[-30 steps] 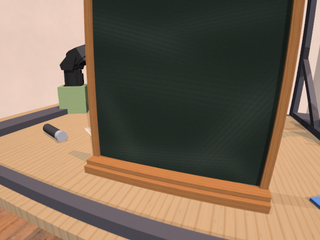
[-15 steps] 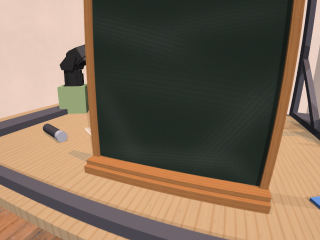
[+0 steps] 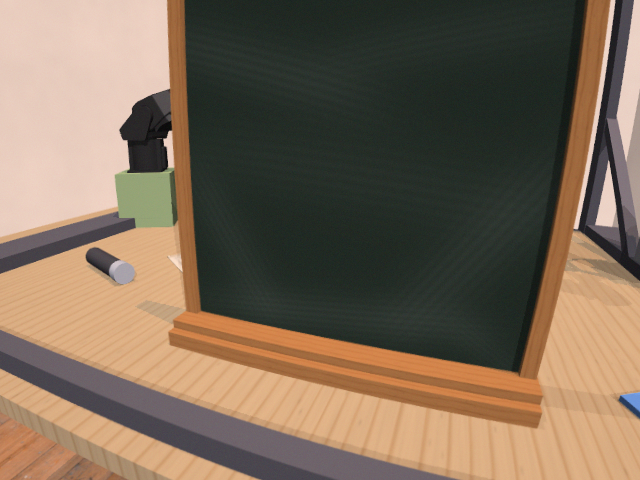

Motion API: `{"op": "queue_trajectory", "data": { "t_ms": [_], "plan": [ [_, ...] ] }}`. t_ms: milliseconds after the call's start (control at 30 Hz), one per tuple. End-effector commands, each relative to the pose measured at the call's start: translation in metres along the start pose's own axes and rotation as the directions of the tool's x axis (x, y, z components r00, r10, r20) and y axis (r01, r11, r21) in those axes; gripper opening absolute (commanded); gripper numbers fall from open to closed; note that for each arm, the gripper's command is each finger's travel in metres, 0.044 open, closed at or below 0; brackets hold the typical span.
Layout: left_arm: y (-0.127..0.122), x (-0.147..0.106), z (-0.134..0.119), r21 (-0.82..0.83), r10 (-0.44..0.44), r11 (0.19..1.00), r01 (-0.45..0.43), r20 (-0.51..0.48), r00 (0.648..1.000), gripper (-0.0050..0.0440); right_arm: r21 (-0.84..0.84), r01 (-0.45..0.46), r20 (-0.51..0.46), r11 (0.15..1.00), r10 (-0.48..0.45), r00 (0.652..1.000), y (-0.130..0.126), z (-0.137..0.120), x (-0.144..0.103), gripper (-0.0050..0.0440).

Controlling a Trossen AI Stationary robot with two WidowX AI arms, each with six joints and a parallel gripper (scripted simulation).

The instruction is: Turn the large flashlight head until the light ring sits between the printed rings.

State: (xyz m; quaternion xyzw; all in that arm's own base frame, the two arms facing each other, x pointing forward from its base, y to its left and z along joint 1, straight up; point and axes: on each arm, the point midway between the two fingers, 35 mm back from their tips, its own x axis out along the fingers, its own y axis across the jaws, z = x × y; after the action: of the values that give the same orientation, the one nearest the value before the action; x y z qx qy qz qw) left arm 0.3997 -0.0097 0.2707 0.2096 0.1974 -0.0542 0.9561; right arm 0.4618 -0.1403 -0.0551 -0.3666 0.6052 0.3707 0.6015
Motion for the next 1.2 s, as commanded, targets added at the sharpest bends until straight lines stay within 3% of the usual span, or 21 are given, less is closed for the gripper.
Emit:
{"op": "queue_trajectory", "data": {
  "t_ms": [0,233,300,467,800,867,1167],
  "plan": [
    [-0.004,0.022,-0.001,0.114,-0.046,0.992,0.056,-0.09,0.995,0.044,-0.004,0.033,0.008,0.999,-0.033,0.999,-0.006,0.001,-0.016,0.013],
    [-0.02,0.061,-0.021,0.282,-0.136,0.935,0.216,-0.276,0.951,0.044,-0.004,0.033,0.008,0.999,-0.033,0.999,-0.006,0.001,-0.016,0.013],
    [-0.02,0.061,-0.021,0.282,-0.136,0.935,0.216,-0.276,0.951,0.044,-0.004,0.033,0.008,0.999,-0.033,0.999,-0.006,0.001,-0.016,0.013],
    [-0.033,0.086,-0.039,0.372,-0.196,0.858,0.355,-0.402,0.894,0.044,-0.004,0.033,0.008,0.999,-0.033,0.999,-0.006,0.001,-0.016,0.013],
    [-0.063,0.126,-0.085,0.454,-0.293,0.614,0.646,-0.629,0.72,0.044,-0.004,0.033,0.008,0.999,-0.033,0.999,-0.006,0.001,-0.016,0.013],
    [-0.063,0.126,-0.085,0.454,-0.293,0.614,0.646,-0.629,0.72,0.044,-0.004,0.033,0.008,0.999,-0.033,0.999,-0.006,0.001,-0.016,0.013],
    [-0.091,0.147,-0.131,0.414,-0.349,0.325,0.85,-0.783,0.515,0.044,-0.004,0.033,0.008,0.999,-0.033,0.999,-0.006,0.001,-0.016,0.013]
  ]
}}
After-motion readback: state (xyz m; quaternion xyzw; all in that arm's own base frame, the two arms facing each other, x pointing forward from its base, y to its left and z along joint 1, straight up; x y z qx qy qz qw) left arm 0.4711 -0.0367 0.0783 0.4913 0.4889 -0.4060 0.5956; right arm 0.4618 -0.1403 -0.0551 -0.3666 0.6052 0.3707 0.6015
